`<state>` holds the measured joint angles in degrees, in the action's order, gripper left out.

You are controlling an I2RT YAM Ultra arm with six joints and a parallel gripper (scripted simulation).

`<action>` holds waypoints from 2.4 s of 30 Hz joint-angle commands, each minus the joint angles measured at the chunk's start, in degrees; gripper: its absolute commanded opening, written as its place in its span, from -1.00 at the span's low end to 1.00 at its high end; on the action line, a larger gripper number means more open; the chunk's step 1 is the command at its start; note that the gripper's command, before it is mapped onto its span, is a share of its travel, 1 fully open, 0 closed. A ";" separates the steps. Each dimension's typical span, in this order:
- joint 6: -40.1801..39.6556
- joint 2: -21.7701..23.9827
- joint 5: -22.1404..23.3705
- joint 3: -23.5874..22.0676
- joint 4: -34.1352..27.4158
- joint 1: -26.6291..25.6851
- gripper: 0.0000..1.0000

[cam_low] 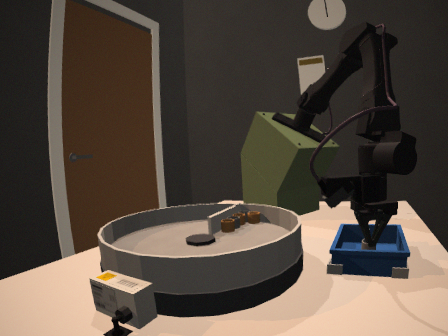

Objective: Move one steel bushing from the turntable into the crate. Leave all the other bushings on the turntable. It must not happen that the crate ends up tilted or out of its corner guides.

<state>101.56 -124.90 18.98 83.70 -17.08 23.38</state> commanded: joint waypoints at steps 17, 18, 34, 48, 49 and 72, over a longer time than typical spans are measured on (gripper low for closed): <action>0.40 -1.04 -0.99 1.73 0.21 0.22 -1.00; 0.43 -1.11 -1.00 1.78 0.03 0.24 -1.00; 0.58 -1.19 -1.10 2.43 0.17 0.22 -1.00; 0.54 -0.87 -1.11 2.45 0.01 0.09 -1.00; 0.54 -0.87 -1.11 2.45 0.01 0.09 -1.00; 0.54 -0.87 -1.11 2.45 0.01 0.09 -1.00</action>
<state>101.84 -126.19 18.81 84.71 -16.71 23.70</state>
